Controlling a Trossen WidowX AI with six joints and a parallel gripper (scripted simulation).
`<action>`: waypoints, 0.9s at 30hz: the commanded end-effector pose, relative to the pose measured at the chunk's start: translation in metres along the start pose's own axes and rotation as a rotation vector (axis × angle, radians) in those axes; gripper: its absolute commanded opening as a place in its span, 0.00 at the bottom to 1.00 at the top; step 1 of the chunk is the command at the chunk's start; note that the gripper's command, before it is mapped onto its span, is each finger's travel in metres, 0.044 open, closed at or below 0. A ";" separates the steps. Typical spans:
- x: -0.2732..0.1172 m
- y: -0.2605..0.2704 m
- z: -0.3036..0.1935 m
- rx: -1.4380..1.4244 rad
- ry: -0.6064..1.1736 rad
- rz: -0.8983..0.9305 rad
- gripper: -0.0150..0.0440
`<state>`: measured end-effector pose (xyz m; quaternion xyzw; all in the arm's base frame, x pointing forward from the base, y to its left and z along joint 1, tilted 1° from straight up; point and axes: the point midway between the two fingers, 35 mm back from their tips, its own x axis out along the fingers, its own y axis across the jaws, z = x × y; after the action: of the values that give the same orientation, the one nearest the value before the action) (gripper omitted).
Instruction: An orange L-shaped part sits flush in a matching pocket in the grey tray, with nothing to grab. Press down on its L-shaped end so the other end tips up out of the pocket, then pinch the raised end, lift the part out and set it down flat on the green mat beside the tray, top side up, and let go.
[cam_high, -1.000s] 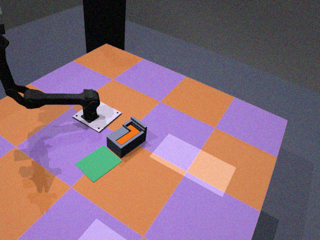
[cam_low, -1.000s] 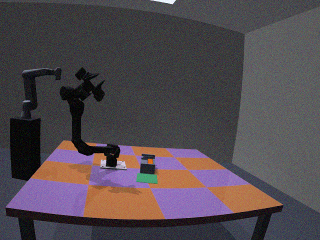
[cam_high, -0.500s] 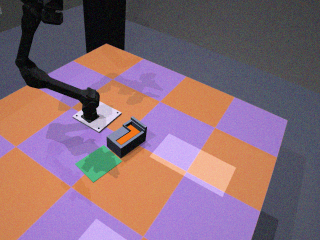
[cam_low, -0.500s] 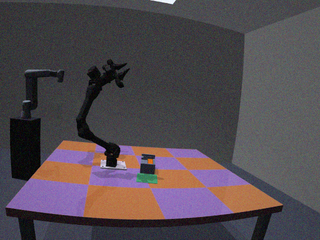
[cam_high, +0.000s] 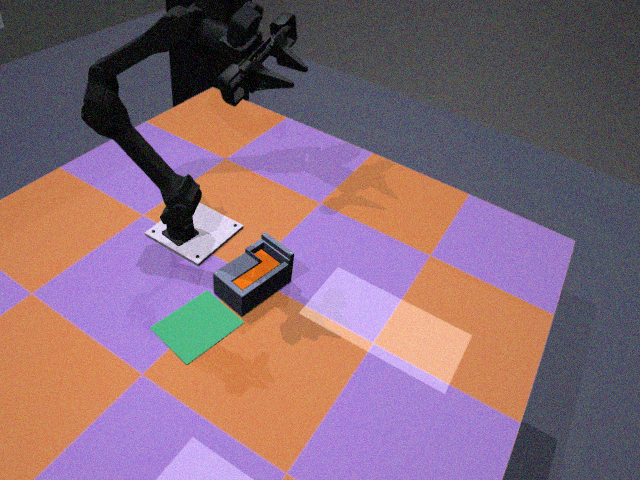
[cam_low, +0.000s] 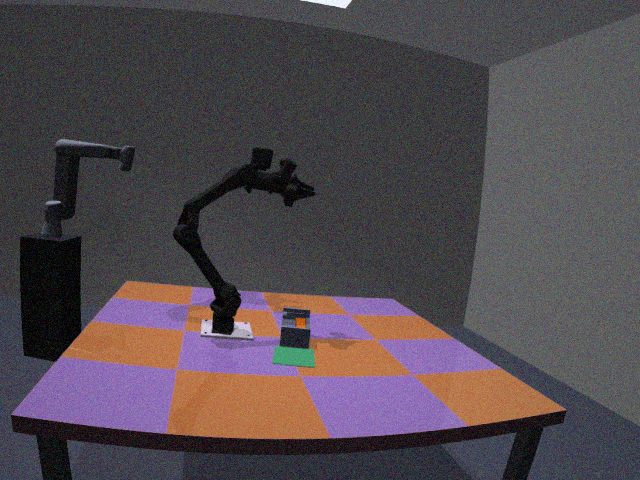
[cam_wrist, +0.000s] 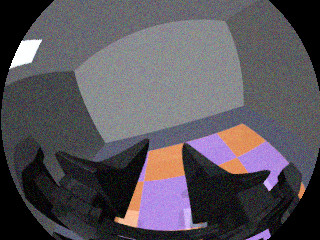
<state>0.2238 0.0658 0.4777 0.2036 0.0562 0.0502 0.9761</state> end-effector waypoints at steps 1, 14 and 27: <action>0.036 -0.011 -0.050 -0.102 0.198 -0.071 0.56; 0.054 -0.116 -0.267 -0.203 1.346 -0.404 0.56; 0.057 -0.137 -0.315 -0.188 1.405 -0.420 0.56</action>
<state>0.2527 0.0710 0.1556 0.0256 0.6911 -0.0149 0.7222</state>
